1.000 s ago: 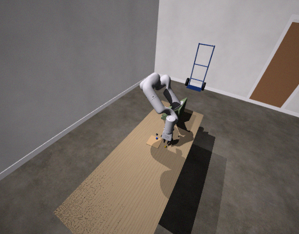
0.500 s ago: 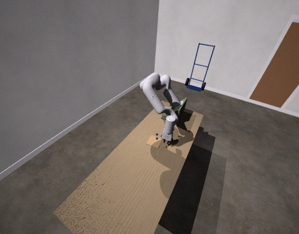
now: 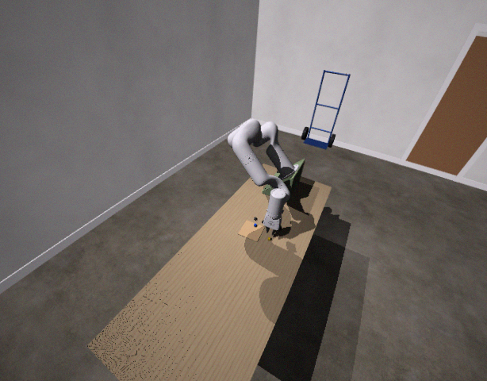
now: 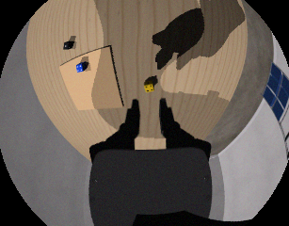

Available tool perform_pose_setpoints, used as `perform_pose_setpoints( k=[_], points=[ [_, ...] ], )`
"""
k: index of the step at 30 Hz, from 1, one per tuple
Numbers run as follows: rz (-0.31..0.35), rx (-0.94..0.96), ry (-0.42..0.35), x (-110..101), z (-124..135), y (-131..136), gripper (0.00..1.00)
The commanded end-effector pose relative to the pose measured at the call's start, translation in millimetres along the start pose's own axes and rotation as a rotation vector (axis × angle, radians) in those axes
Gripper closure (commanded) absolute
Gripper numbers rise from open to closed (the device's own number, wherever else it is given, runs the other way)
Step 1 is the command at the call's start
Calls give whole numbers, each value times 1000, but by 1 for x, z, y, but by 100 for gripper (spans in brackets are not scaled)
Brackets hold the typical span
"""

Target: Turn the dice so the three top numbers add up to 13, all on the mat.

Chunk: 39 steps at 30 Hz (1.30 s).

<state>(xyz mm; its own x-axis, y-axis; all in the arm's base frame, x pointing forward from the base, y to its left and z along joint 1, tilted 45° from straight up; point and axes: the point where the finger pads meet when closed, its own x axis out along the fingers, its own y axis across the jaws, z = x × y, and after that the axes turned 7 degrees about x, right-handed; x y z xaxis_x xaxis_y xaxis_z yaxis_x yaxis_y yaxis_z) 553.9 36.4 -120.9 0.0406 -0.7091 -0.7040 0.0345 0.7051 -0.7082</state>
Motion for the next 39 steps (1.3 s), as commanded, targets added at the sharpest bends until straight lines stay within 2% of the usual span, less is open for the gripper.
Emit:
perform_pose_setpoints(
  k=[1, 39],
  points=[
    [1, 0, -1, 2, 1, 0, 69],
    [1, 0, -1, 44, 2, 0, 69]
  ],
)
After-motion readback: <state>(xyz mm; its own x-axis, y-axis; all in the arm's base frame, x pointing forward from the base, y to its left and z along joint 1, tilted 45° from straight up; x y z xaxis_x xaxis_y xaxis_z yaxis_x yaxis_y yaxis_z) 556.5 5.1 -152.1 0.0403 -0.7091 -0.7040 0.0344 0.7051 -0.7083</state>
